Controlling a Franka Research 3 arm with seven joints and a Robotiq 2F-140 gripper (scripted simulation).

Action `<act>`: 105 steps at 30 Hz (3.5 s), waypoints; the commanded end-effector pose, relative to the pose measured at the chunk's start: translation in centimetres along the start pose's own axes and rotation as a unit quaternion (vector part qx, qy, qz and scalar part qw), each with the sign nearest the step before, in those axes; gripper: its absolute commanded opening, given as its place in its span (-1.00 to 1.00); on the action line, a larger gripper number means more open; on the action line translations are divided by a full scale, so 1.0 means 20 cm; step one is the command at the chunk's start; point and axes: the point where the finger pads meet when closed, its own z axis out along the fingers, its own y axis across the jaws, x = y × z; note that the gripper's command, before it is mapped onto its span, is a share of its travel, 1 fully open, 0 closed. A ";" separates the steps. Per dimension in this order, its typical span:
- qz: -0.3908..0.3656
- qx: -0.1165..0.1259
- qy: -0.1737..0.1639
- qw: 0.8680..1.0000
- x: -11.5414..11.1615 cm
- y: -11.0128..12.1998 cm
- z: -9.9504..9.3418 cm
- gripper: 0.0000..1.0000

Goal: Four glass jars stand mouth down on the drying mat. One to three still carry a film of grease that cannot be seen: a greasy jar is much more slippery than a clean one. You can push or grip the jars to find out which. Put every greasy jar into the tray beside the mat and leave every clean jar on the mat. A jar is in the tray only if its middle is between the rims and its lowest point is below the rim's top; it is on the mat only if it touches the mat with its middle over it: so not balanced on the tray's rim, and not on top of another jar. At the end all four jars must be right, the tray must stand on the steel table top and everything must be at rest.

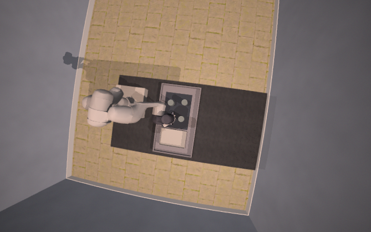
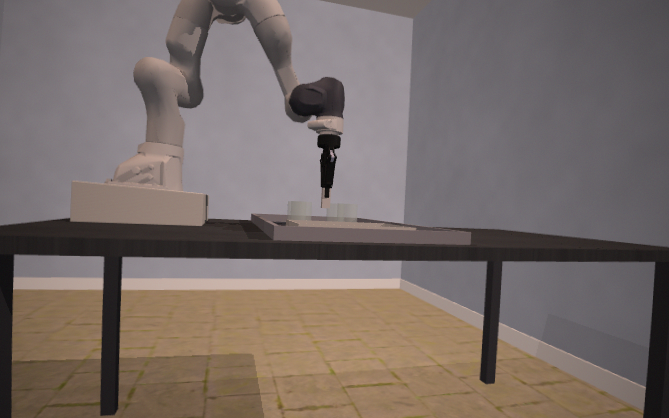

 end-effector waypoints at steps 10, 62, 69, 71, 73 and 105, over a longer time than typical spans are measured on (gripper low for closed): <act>-0.002 0.000 -0.003 1.000 -0.01 0.00 -0.01 -1.00; -0.002 0.000 -0.003 1.000 -0.02 0.16 -0.39 -1.00; -0.002 0.000 -0.003 1.000 -0.05 0.36 -0.39 -1.00; -0.002 0.000 -0.003 1.000 -0.05 0.44 -0.39 -1.00; -0.002 0.000 -0.003 1.000 -0.06 0.52 -0.39 -1.00; -0.002 0.000 -0.003 1.000 -0.11 0.93 -0.01 -1.00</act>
